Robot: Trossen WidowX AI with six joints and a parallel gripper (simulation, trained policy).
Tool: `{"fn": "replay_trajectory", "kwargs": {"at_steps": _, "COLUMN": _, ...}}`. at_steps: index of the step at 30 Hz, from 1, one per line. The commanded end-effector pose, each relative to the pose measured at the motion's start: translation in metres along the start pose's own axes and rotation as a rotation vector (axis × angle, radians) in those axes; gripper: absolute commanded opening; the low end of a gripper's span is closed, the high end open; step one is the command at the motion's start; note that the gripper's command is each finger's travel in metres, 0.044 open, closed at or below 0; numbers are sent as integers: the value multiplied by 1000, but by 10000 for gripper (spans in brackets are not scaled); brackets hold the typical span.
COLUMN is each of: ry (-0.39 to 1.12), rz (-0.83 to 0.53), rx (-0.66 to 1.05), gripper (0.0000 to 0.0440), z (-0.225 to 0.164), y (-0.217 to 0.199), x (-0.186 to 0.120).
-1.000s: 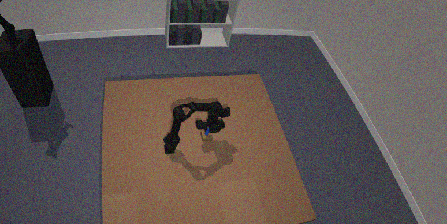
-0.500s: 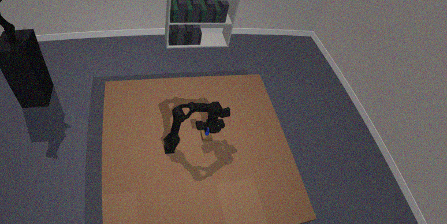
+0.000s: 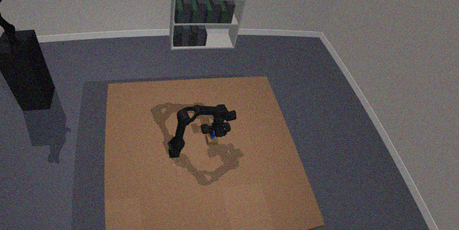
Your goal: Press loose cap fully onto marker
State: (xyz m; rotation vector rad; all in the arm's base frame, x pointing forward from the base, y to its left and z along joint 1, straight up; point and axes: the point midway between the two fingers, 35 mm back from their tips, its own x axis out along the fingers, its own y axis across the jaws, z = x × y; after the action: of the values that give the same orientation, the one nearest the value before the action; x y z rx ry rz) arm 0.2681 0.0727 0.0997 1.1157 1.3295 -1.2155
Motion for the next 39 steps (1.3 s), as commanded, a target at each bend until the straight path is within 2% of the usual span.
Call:
{"fn": "replay_trajectory", "kwargs": {"at_steps": 1, "ry": -30, "rz": -48, "rx": 0, "gripper": 92, "z": 7, "y": -4, "x": 18}}
{"fn": "replay_trajectory", "kwargs": {"at_steps": 36, "ry": -38, "rz": -33, "rx": -32, "gripper": 142, "z": 9, "y": -2, "x": 21}}
{"fn": "replay_trajectory", "kwargs": {"at_steps": 39, "ry": -31, "rz": -51, "rx": -34, "gripper": 173, "z": 9, "y": -8, "x": 22}}
